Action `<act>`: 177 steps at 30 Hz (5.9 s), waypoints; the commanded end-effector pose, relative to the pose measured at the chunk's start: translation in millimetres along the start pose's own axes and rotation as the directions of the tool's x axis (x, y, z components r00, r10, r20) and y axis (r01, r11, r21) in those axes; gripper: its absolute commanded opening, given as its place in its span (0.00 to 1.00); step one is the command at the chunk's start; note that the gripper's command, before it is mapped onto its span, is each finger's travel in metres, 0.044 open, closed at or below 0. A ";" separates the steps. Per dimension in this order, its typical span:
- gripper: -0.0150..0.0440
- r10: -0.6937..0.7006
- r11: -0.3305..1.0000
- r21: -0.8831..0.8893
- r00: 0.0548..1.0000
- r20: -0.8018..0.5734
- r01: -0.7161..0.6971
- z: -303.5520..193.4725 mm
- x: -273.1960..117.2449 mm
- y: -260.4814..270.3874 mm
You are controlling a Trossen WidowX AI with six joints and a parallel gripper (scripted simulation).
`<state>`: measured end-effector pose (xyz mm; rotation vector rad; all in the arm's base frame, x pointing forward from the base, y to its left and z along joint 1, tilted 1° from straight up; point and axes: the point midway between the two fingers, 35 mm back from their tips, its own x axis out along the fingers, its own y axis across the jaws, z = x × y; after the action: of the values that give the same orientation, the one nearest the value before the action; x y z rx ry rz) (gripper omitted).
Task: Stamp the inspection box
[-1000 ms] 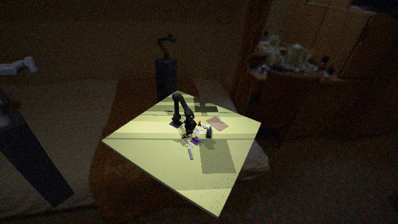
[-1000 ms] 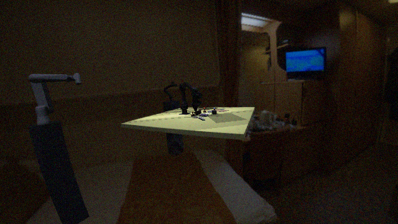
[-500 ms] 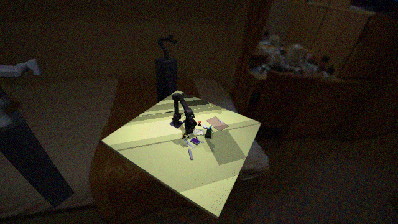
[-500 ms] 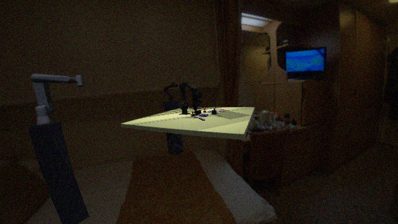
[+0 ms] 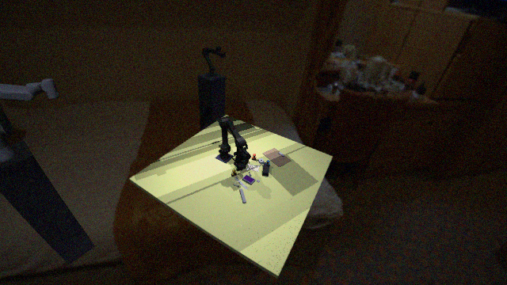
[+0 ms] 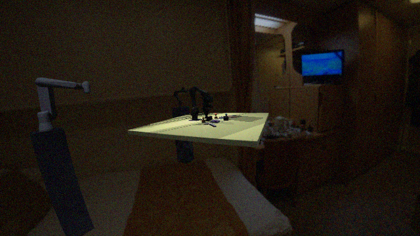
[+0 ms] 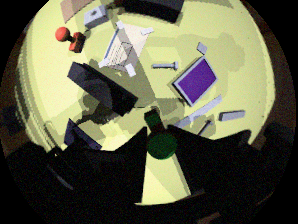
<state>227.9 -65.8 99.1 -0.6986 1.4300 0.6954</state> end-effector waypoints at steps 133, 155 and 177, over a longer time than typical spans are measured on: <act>0.25 -0.012 1.000 -0.003 1.000 0.008 0.012 66.1 -0.4 -92.3; 0.25 -0.012 1.000 -0.005 1.000 0.008 0.012 65.8 14.1 -91.9; 0.25 -0.012 1.000 -0.007 1.000 0.008 0.012 65.6 22.8 -91.4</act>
<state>340.6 -71.6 80.0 -0.7089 1.4153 0.6927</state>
